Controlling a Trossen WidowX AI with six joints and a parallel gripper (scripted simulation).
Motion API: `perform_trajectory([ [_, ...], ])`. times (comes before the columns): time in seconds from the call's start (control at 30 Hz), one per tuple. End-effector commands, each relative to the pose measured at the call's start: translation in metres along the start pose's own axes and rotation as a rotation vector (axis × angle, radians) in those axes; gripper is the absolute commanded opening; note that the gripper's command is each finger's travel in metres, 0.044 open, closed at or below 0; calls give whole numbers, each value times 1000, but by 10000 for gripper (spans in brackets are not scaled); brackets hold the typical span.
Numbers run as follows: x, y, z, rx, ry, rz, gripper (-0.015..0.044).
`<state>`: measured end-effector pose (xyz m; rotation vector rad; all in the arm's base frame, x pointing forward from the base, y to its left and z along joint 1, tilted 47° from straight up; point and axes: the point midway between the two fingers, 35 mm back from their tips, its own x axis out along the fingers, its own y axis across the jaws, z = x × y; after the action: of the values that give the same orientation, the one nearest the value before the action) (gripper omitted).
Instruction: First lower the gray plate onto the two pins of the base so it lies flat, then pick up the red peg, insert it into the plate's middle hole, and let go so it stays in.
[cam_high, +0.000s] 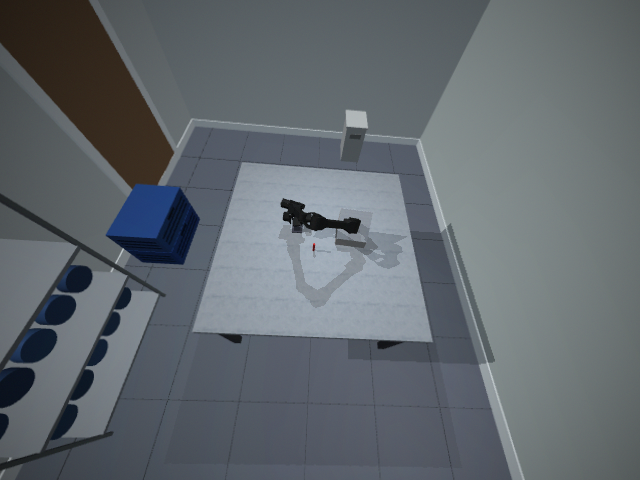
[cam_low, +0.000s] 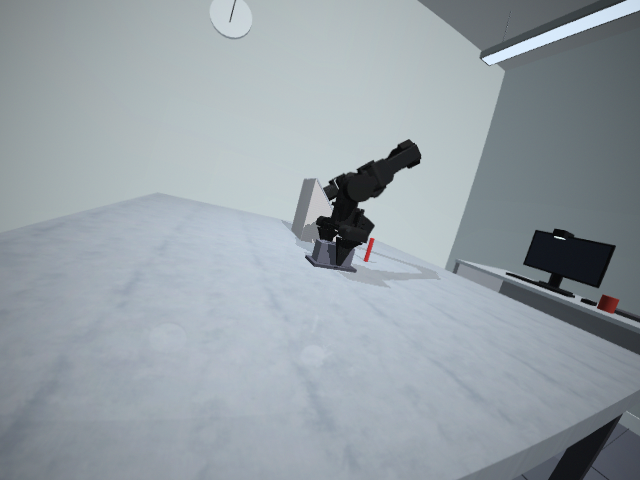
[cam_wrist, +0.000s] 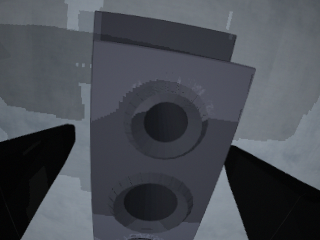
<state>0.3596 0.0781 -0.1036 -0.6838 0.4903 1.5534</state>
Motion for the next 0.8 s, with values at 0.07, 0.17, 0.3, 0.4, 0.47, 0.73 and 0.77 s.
perform_trajectory([
  [0.07,-3,-1,0,-1,1,0,440],
  [0.17,-44,-6,-4,0,10,2,440],
  [0.3,-104,-5,-3,1,10,7,440],
  [0.4,-127,-2,-4,0,6,9,440],
  [0.47,-128,-3,-6,0,6,9,440],
  [0.73,-130,-1,7,128,8,8,440],
  [0.77,-131,1,15,215,9,8,440],
])
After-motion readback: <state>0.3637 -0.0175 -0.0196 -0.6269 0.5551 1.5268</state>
